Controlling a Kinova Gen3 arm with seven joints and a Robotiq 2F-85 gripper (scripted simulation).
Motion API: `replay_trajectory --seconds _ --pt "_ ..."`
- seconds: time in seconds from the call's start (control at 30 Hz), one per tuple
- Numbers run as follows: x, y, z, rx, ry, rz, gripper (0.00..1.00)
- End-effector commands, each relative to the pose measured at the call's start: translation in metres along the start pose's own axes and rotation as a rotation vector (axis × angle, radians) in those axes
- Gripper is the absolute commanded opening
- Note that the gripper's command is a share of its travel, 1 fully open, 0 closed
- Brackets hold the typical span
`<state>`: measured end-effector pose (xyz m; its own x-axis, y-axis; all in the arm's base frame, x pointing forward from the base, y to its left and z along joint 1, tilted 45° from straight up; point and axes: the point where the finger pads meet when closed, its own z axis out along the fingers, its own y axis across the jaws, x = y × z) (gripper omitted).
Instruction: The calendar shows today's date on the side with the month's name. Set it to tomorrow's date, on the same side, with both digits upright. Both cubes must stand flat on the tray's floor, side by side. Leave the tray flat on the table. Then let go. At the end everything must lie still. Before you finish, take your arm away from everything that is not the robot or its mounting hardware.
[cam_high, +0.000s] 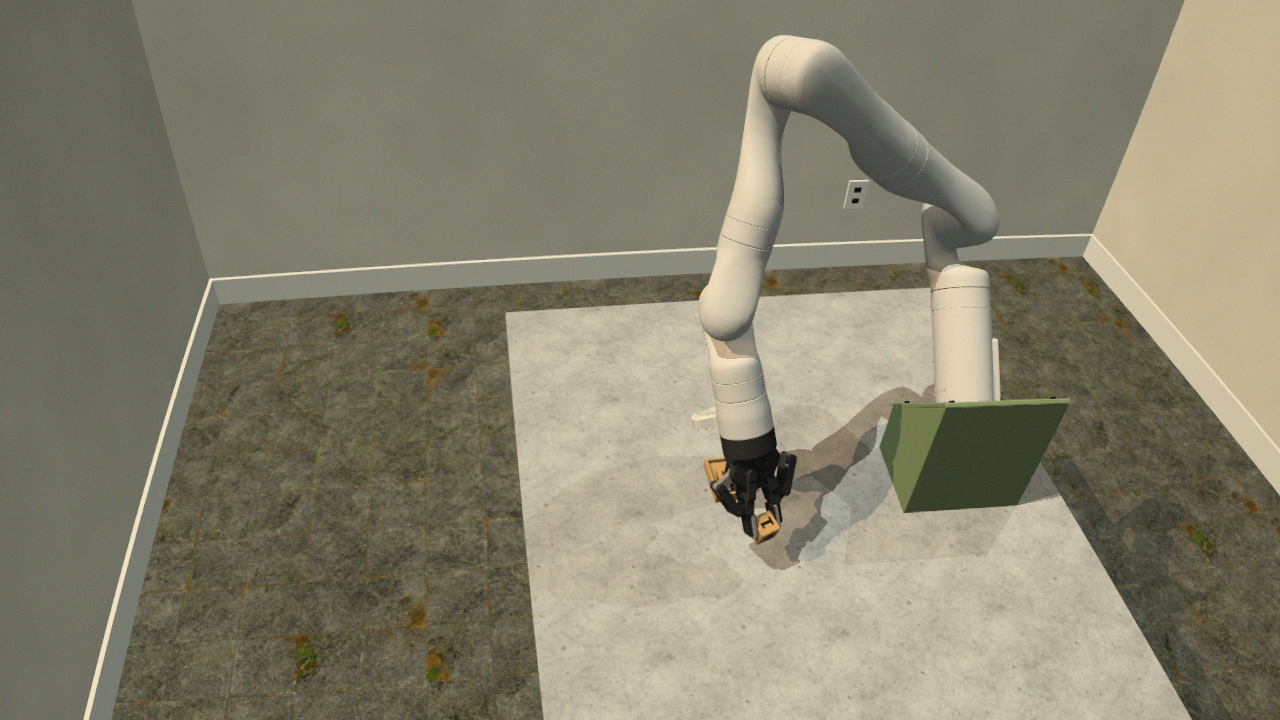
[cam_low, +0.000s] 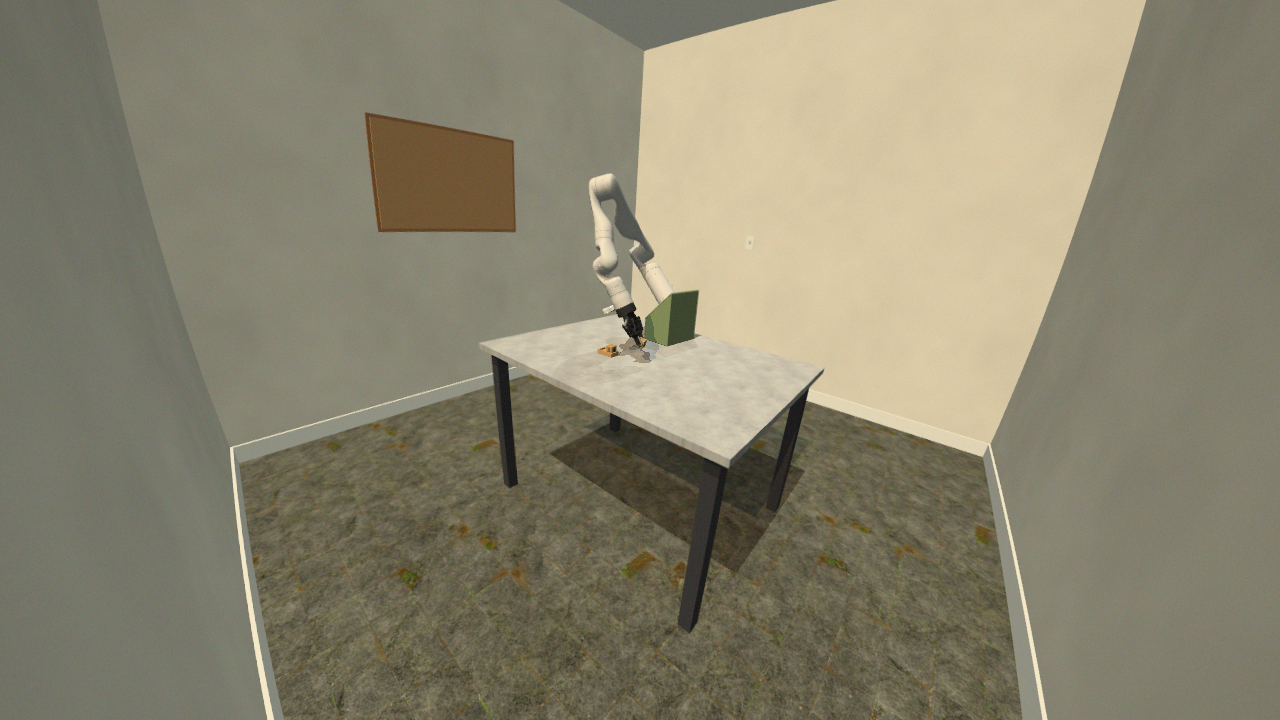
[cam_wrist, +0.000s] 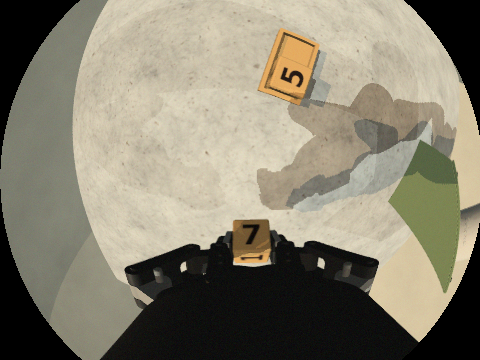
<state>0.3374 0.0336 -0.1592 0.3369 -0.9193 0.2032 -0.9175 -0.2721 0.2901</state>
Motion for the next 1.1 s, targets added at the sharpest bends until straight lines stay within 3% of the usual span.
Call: replay_trajectory --seconds 0.0,0.23,0.47,0.83,1.07 --pt "0.0017 -0.0011 -0.0014 0.003 -0.005 0.007 0.28" --pt "0.0017 -0.0003 -0.0004 -0.001 -0.026 0.007 0.28" --pt "0.0017 0.0011 0.0016 -0.009 -0.084 0.007 0.28" --pt "0.0038 -0.0001 0.0003 -0.002 -0.239 0.007 0.28" --pt "0.0048 -0.0010 -0.0009 0.004 -0.265 0.007 0.28"
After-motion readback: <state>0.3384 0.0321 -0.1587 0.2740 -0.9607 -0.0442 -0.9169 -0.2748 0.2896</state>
